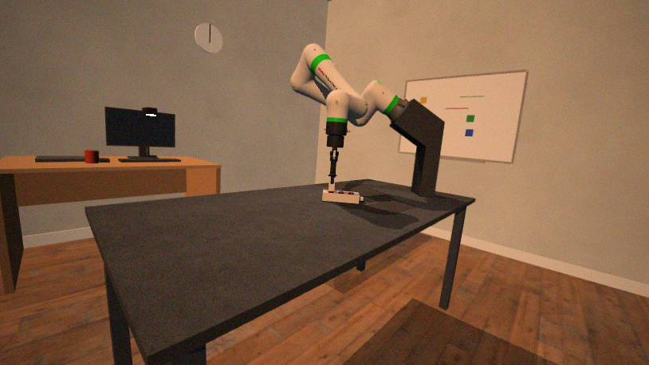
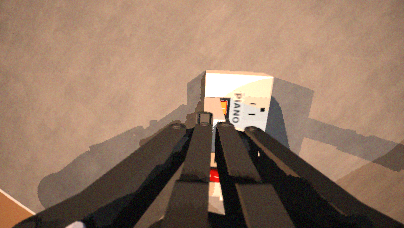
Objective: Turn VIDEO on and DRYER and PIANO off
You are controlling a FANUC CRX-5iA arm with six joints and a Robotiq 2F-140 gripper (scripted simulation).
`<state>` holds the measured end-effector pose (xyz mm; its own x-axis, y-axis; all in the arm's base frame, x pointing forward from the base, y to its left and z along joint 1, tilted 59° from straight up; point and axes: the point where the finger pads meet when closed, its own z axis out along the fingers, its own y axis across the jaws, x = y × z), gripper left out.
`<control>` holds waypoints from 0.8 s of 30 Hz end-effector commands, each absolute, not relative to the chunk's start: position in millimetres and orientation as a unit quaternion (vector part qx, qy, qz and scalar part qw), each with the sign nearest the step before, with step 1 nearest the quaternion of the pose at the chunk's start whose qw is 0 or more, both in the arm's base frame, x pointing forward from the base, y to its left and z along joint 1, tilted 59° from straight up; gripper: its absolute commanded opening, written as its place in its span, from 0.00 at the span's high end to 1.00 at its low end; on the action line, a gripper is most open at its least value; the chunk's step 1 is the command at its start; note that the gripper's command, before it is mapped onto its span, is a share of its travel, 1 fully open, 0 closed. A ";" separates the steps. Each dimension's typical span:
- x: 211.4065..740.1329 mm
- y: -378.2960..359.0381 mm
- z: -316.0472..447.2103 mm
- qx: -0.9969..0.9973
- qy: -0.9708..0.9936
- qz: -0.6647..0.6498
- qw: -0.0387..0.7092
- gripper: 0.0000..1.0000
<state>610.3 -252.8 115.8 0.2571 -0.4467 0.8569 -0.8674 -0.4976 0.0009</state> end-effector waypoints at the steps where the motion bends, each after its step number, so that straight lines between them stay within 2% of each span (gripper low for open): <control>1: 611.0 -253.6 115.1 0.753 -0.436 0.426 0.247 1.00; 24: 613.4 -257.8 112.2 0.753 -0.436 0.426 0.247 1.00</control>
